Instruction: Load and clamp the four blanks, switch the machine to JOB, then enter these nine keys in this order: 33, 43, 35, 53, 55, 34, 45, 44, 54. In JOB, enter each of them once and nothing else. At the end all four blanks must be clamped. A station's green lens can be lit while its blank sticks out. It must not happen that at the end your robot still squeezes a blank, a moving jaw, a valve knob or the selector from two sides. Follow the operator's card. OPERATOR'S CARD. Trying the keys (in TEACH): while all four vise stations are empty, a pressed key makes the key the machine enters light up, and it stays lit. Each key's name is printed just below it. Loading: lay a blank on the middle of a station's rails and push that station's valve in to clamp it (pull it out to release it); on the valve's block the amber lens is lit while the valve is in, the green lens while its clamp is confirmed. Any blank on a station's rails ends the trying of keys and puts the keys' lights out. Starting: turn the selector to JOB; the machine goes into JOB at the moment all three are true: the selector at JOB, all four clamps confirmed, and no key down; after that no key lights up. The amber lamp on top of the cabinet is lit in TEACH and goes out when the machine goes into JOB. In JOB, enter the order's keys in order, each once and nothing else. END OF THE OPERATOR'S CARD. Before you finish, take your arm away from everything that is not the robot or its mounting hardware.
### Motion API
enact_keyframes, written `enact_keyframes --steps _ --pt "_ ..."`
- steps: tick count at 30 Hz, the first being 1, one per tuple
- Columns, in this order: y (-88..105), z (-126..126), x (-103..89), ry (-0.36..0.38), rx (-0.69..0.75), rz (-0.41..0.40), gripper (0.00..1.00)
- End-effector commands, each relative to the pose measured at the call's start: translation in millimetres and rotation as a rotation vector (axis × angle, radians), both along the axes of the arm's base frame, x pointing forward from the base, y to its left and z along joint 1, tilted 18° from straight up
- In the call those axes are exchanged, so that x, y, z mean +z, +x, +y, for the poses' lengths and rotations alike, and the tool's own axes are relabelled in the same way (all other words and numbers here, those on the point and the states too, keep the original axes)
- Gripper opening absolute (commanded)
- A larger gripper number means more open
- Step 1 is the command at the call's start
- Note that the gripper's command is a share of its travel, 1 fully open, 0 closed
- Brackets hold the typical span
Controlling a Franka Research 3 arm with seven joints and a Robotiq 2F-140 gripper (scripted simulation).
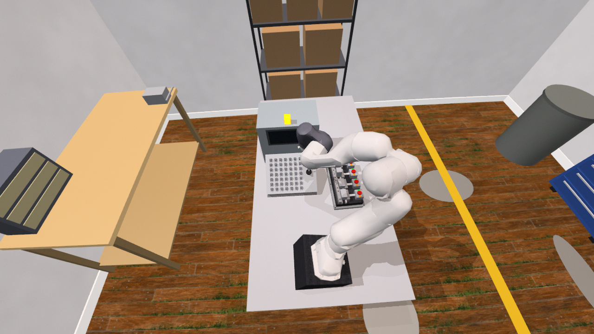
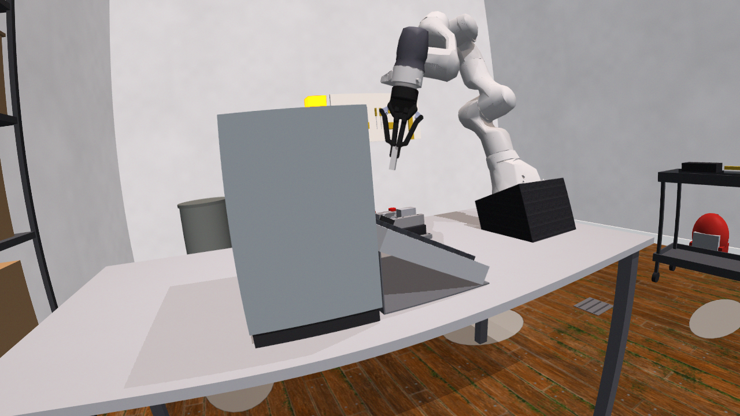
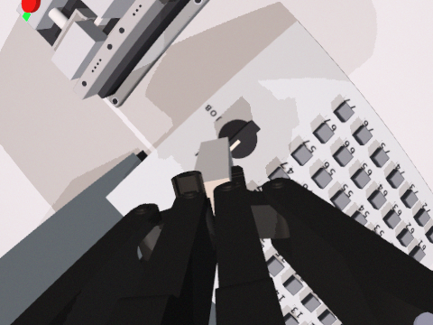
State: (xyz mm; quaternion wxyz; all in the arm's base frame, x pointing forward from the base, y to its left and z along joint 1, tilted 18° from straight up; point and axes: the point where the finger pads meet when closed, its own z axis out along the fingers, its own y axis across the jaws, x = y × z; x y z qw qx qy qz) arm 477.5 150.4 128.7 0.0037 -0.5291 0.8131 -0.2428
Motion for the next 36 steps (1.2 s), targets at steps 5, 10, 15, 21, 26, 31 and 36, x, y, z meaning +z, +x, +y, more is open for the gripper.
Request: enact_keyframes --steps 5,10,15,21,26,31,36 --pt "-36.2 139 -43.8 -0.096 0.552 -0.008 0.00" --pt "-27.7 113 -58.1 -0.191 0.805 0.061 0.00" --pt "-4.9 27 -85.9 -0.301 0.937 0.142 0.00" --pt "8.7 -25 -102.3 -0.423 1.048 0.234 0.00" --pt "8.8 -25 -102.4 -0.493 1.184 0.280 0.33" --pt "8.8 -25 -102.4 -0.562 1.355 0.317 0.33" --pt "8.8 -25 -102.4 -0.621 1.512 0.359 0.33"
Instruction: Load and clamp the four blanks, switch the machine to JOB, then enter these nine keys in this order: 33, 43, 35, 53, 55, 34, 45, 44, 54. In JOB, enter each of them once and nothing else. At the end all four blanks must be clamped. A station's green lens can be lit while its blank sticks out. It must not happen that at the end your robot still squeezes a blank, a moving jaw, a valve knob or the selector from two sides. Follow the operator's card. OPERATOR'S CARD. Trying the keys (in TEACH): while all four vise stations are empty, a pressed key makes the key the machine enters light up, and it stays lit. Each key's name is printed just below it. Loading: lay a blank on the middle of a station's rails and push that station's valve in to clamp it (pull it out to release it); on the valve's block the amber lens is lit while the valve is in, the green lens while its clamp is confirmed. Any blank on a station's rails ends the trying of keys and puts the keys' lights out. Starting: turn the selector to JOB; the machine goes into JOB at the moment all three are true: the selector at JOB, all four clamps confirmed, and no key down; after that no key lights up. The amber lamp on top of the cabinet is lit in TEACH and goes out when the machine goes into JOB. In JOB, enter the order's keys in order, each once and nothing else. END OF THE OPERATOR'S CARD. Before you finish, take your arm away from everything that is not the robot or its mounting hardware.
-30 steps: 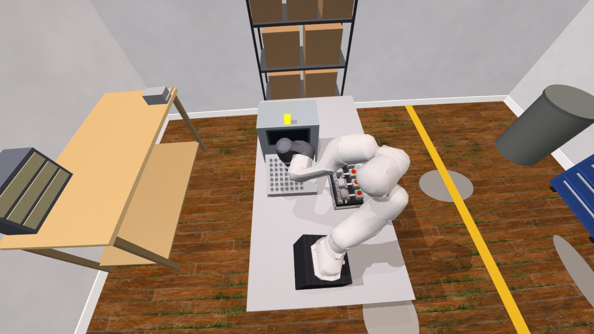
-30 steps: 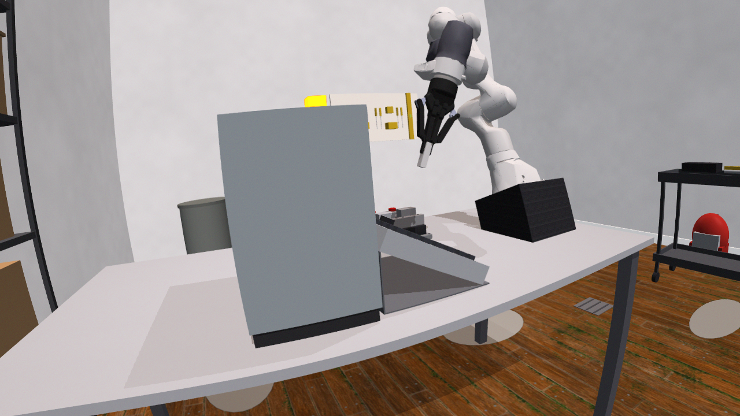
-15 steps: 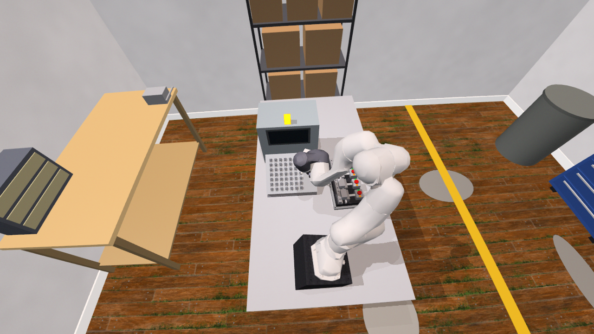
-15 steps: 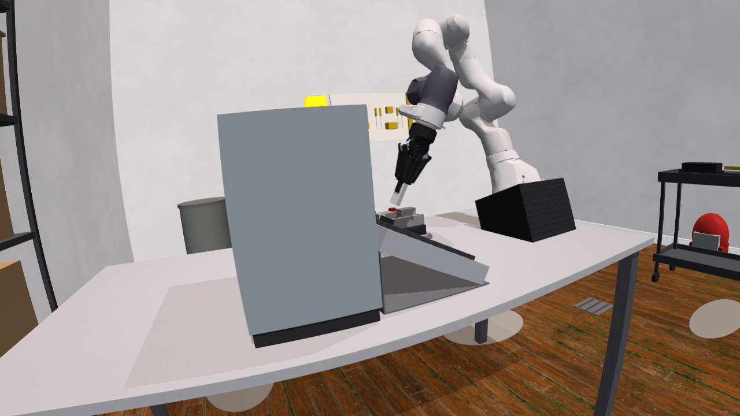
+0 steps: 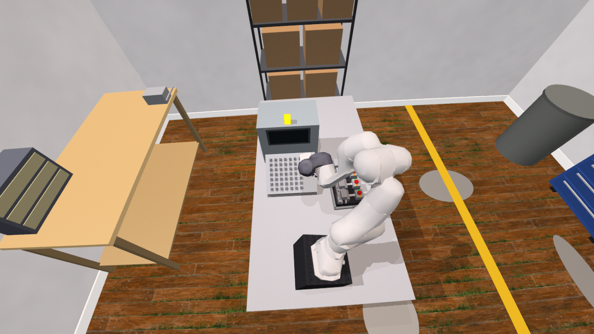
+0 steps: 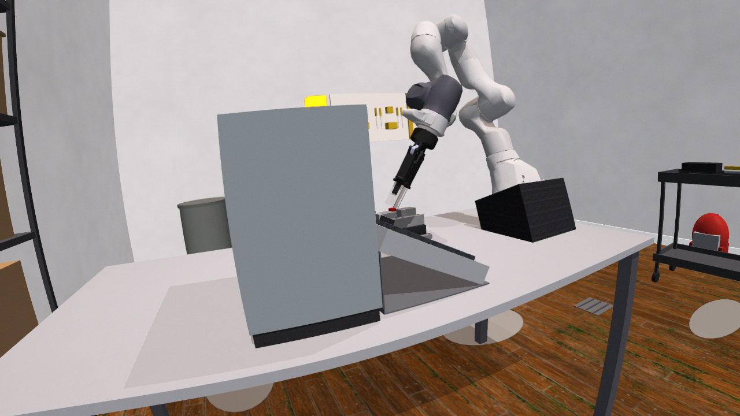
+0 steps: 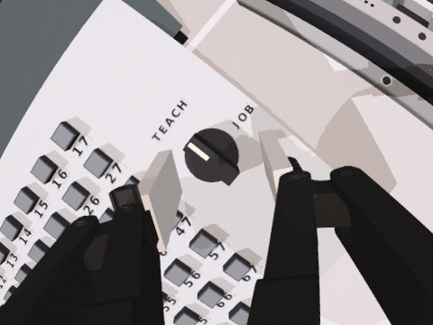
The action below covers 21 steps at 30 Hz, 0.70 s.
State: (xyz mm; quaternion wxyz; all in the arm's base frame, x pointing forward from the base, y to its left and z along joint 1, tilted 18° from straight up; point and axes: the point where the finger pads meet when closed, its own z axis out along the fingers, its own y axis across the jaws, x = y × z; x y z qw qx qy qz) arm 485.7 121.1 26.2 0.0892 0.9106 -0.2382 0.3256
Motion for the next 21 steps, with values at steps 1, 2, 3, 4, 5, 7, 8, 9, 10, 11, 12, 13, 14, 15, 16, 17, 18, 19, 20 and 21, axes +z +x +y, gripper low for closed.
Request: enact_keyframes --steps 1,2,3,4,5,7,8,9,10,11,12,13,14,15,16,17,18,19,20,21 --pt "0.5 4.5 0.1 -0.109 0.235 0.105 0.33" --pt "0.5 4.5 0.1 -0.121 0.263 0.114 0.33" --pt "0.5 4.5 0.1 -0.134 0.291 0.124 0.33" --pt "0.5 4.5 0.1 -0.134 0.291 0.124 0.33" --pt "0.5 4.5 0.1 -0.134 0.291 0.124 0.33" --pt "0.5 4.5 0.1 -0.177 0.388 0.160 0.33" --pt "0.5 4.5 0.1 -0.188 0.414 0.170 0.33" --pt "0.5 4.5 0.1 -0.199 0.438 0.181 0.33" --pt "0.5 4.5 0.1 -0.210 0.461 0.192 0.33" --pt "0.5 4.5 0.1 -0.220 0.484 0.203 0.33" --pt "0.5 4.5 0.1 -0.231 0.506 0.214 0.33" --pt "0.5 4.5 0.1 -0.241 0.526 0.225 0.33" --pt "0.5 4.5 0.1 -0.251 0.546 0.237 0.33" --pt "0.5 4.5 0.1 -0.261 0.566 0.250 0.33" --pt "0.5 4.5 0.1 -0.270 0.584 0.262 0.33" --pt "0.5 4.5 0.1 -0.271 0.585 0.263 0.33" --pt "0.5 4.5 0.1 -0.271 0.585 0.263 0.33" --pt "0.5 4.5 0.1 -0.271 0.585 0.263 0.33" --pt "0.5 4.5 0.1 -0.271 0.585 0.263 0.33" --pt "0.5 4.5 0.1 -0.271 0.585 0.263 0.33"
